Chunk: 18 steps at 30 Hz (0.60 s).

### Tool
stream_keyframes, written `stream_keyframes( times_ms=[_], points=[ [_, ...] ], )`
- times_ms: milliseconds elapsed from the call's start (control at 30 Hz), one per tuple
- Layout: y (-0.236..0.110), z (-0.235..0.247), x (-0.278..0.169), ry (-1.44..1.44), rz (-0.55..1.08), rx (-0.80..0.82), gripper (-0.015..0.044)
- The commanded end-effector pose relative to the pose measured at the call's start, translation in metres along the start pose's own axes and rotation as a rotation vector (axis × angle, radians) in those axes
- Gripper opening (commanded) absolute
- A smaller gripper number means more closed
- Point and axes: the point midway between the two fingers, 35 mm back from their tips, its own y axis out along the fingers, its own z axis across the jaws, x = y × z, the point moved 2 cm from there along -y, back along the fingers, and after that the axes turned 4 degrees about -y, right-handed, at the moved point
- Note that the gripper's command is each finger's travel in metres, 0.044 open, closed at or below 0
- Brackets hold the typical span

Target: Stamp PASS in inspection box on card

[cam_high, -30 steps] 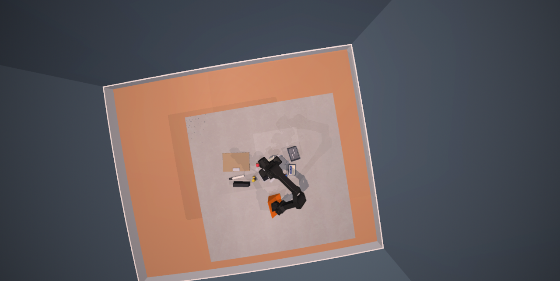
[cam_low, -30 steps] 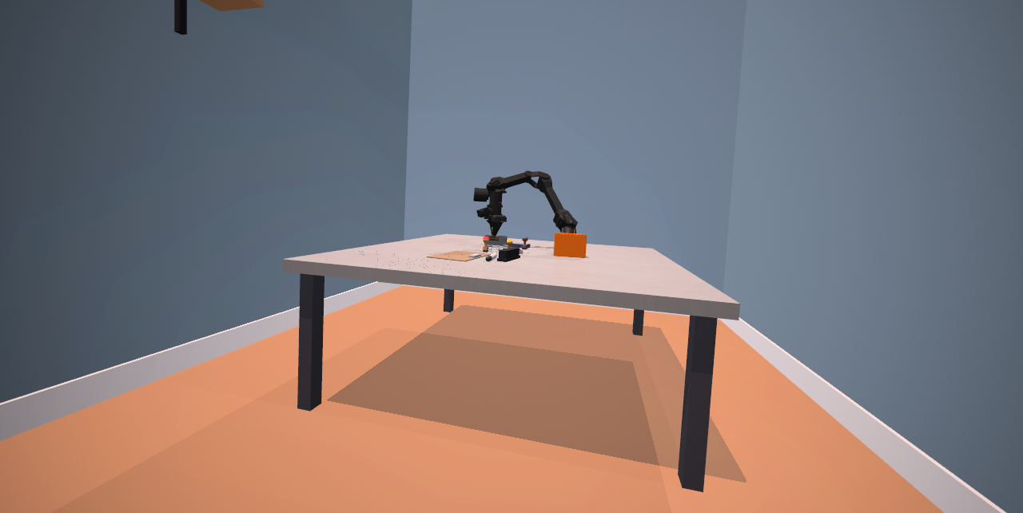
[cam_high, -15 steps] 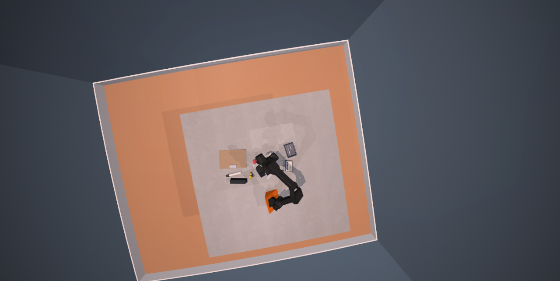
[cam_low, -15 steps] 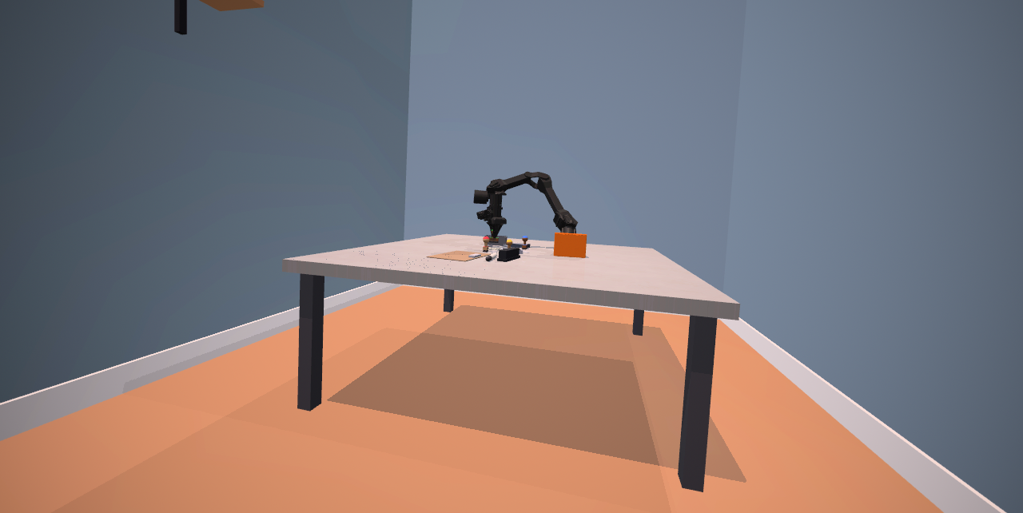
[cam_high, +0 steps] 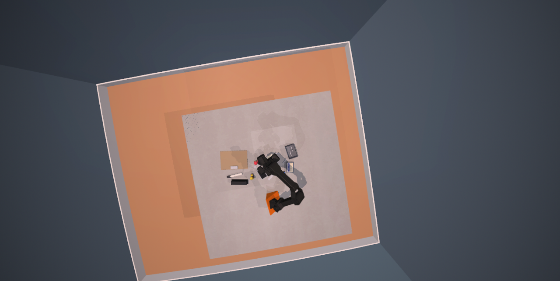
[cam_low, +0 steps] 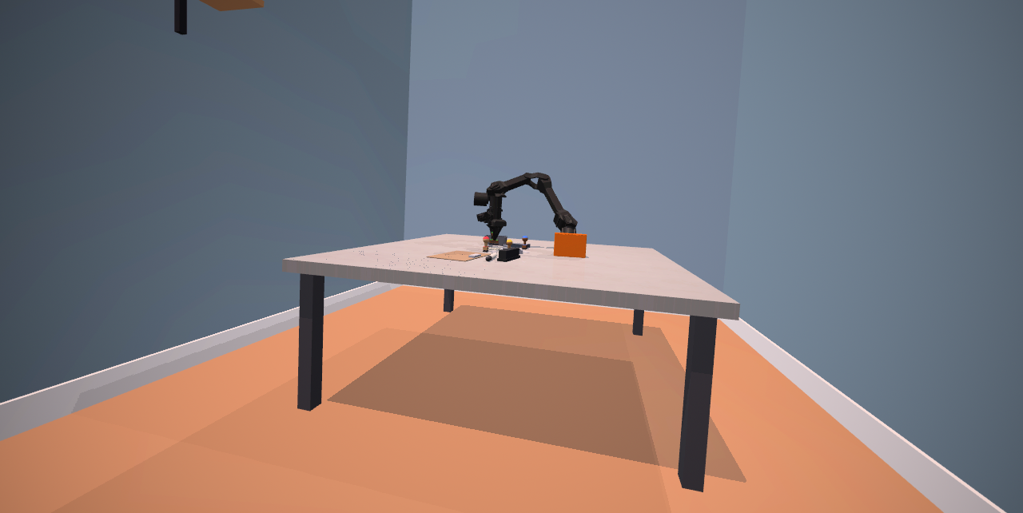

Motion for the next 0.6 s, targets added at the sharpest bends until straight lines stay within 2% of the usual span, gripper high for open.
stream_keyframes(
  times_ms=[0, 567],
  points=[
    [0.005, 0.001, -0.002, -0.007, 0.007, -0.001, 0.0],
    [0.016, 0.002, -0.003, -0.006, 0.007, -0.003, 0.0]
  ],
)
